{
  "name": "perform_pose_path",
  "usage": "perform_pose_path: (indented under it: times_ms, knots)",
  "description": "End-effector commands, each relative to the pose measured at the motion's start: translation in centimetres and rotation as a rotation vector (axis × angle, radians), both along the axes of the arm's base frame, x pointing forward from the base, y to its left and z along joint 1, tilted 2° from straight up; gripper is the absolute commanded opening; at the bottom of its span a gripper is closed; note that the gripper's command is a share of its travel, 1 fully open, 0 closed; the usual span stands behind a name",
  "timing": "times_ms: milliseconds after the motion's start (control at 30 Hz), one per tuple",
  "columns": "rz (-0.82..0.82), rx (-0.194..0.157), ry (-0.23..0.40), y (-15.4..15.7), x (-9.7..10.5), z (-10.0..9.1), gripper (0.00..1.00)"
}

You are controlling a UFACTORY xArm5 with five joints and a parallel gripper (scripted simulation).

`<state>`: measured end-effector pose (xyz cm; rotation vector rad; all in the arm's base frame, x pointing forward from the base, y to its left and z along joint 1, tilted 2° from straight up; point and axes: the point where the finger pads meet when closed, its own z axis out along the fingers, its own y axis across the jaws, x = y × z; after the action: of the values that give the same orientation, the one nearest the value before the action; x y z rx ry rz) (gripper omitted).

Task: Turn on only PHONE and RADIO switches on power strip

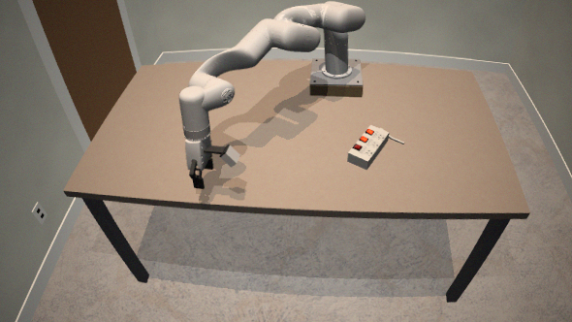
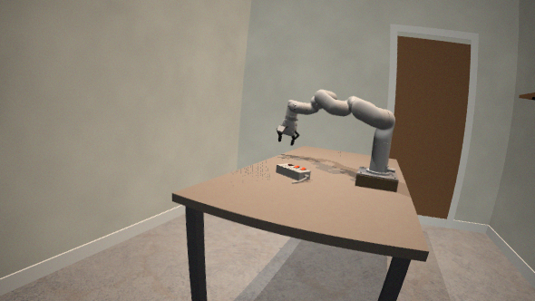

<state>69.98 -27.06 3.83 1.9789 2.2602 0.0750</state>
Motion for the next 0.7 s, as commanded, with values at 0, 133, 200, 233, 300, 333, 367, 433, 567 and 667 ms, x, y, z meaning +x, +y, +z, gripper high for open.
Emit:
perform_pose_path:
  times_ms: [0, 133, 200, 233, 300, 333, 367, 433, 567, 667]
  knots:
    - [0.008, 0.002, 0.007, 0.2, 0.1, 0.3, 1.0]
    - [0.116, 0.016, 0.065, 4.3, 0.0, -0.1, 1.0]
    - [0.116, 0.016, 0.065, 4.3, 0.0, -0.1, 1.0]
    - [0.116, 0.016, 0.065, 4.3, 0.0, -0.1, 1.0]
    - [0.116, 0.016, 0.065, 4.3, 0.0, -0.1, 1.0]
    - [0.116, 0.016, 0.065, 4.3, 0.0, -0.1, 1.0]
    - [0.116, 0.016, 0.065, 4.3, 0.0, -0.1, 1.0]
    - [0.116, 0.016, 0.065, 4.3, 0.0, -0.1, 1.0]
    - [0.223, 0.03, 0.122, 8.3, -0.4, -0.5, 1.0]
    - [0.223, 0.03, 0.122, 8.3, -0.4, -0.5, 1.0]
